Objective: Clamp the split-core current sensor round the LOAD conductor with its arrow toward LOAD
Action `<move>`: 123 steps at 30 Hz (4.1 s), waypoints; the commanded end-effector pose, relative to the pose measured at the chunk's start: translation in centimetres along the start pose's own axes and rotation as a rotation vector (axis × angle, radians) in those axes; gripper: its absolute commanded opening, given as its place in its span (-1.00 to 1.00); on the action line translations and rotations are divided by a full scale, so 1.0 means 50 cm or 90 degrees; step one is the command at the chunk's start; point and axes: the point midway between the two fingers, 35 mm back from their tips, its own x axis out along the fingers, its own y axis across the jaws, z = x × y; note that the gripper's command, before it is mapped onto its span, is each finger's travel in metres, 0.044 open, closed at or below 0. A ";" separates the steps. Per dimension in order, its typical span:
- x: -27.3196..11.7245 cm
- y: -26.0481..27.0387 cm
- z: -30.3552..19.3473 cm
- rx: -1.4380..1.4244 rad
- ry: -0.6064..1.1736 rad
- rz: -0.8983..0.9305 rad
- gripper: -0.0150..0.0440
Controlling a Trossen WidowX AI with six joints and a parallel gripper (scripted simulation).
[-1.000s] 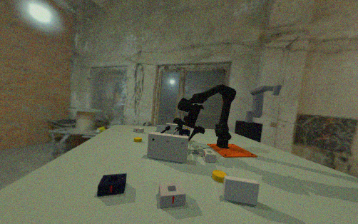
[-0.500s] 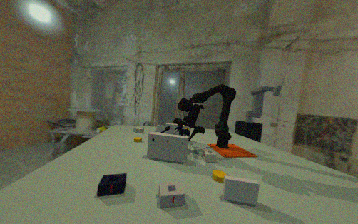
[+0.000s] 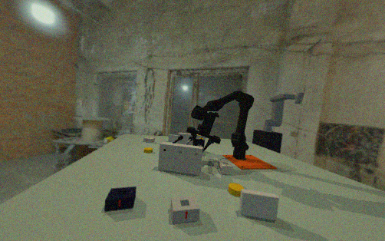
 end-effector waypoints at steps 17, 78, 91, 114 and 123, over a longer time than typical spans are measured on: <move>0.009 -0.001 0.001 0.001 0.000 -0.028 -0.49; -0.049 0.008 -0.001 0.004 -0.002 -0.019 1.00; -0.209 0.004 0.010 0.007 -0.002 0.002 1.00; -0.209 0.004 0.010 0.007 -0.002 0.002 1.00; -0.209 0.004 0.010 0.007 -0.002 0.002 1.00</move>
